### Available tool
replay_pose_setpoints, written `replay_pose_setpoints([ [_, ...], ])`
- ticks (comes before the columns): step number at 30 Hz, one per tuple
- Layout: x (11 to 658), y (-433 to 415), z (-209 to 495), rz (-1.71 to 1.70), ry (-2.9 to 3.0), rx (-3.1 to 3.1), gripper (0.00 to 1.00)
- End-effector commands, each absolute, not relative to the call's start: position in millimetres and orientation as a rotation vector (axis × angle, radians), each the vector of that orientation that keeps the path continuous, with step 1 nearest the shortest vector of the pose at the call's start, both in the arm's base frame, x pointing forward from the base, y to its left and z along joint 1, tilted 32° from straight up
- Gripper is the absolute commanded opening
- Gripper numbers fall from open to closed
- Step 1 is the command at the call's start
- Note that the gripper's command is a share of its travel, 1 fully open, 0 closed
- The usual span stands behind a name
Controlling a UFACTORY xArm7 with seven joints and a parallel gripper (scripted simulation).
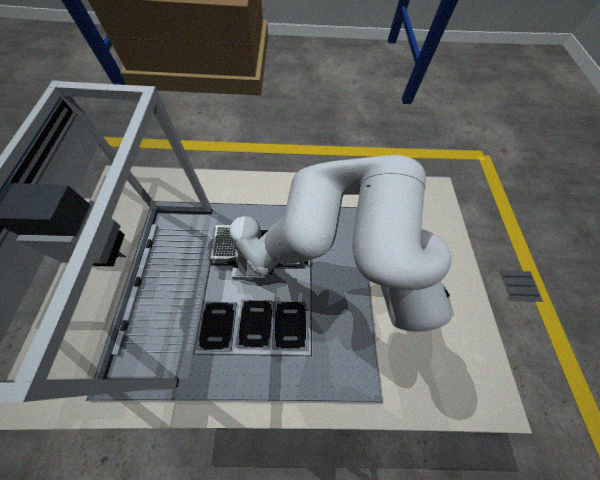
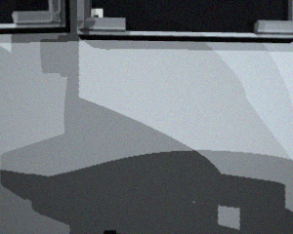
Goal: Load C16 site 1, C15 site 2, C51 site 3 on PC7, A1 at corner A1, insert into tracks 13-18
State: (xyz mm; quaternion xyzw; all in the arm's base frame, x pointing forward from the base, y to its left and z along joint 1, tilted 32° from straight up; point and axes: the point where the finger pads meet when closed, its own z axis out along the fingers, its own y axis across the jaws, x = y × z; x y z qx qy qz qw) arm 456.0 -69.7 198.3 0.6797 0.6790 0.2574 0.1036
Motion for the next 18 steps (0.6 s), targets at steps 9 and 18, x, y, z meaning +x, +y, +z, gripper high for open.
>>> replay_pose_setpoints([
  [9,456.9,-76.5,198.4,0.761,1.999,2.004,1.00],
  [18,457.2,-80.9,197.5,0.761,1.999,2.004,1.00],
])
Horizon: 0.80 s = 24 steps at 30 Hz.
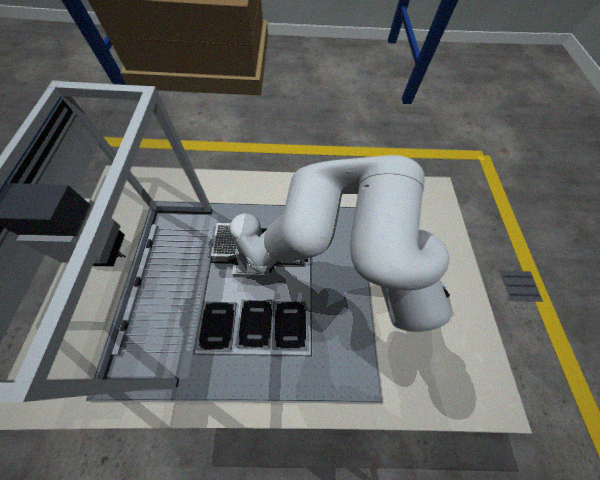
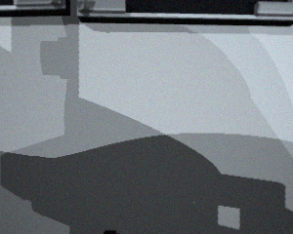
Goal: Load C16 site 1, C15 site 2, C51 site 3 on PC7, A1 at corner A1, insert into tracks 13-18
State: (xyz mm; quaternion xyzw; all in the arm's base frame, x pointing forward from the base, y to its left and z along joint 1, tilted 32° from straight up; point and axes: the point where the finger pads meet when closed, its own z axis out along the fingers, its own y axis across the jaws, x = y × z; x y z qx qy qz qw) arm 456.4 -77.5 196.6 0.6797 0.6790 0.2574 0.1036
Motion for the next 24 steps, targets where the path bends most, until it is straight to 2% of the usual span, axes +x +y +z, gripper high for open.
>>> replay_pose_setpoints([
  [1,457.2,-81.4,197.4,0.761,1.999,2.004,1.00],
  [24,457.7,-90.7,195.4,0.761,1.999,2.004,1.00],
])
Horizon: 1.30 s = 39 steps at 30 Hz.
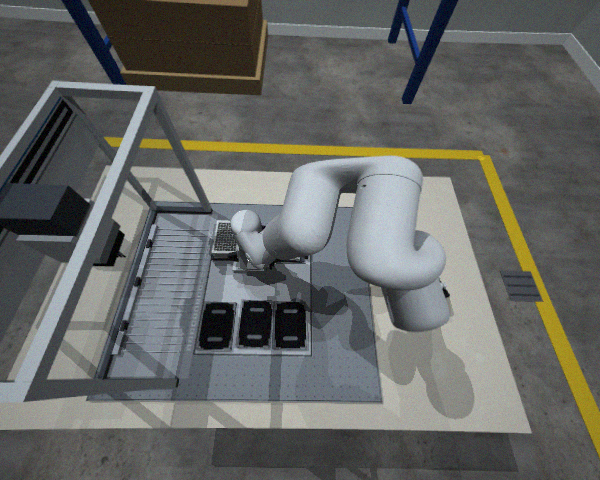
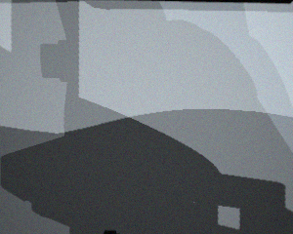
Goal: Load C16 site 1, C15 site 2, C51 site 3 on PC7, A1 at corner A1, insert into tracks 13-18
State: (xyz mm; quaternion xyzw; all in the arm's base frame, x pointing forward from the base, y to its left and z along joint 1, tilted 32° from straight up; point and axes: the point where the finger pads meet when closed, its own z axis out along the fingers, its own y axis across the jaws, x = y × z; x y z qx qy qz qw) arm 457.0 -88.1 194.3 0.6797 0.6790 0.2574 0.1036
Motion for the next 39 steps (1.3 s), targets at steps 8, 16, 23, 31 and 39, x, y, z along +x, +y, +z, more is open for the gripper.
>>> replay_pose_setpoints([
  [8,457.8,-93.0,194.9,0.761,1.999,2.004,1.00],
  [16,457.8,-93.0,194.9,0.761,1.999,2.004,1.00],
  [23,457.8,-93.0,194.9,0.761,1.999,2.004,1.00],
  [31,457.7,-89.8,195.5,0.761,1.999,2.004,1.00],
  [39,457.5,-85.9,196.4,0.761,1.999,2.004,1.00],
])
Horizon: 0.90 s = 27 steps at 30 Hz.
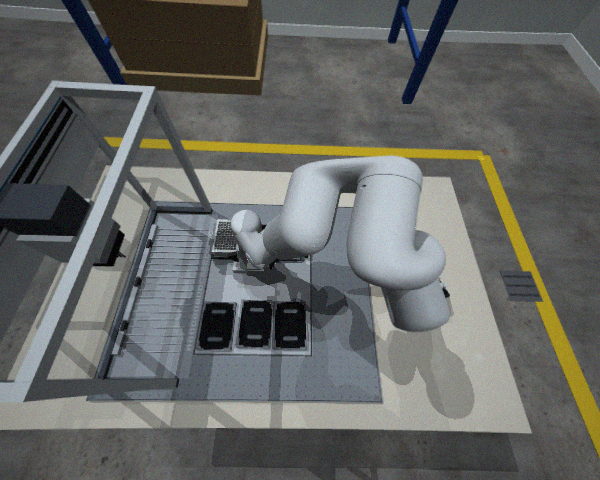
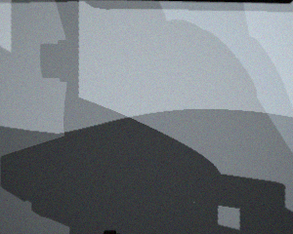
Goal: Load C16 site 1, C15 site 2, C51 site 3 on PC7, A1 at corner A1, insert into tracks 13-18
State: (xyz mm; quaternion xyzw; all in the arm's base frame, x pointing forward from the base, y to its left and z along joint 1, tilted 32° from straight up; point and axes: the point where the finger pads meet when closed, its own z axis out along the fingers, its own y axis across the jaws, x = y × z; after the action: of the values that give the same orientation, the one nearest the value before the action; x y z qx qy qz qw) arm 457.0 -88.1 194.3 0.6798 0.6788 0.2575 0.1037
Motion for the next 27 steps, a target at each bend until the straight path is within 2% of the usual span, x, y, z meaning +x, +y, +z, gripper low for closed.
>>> replay_pose_setpoints([
  [1,457.5,-85.2,196.5,0.761,1.999,2.004,1.00],
  [27,447.5,-87.4,213.9,0.761,1.999,2.004,1.00],
])
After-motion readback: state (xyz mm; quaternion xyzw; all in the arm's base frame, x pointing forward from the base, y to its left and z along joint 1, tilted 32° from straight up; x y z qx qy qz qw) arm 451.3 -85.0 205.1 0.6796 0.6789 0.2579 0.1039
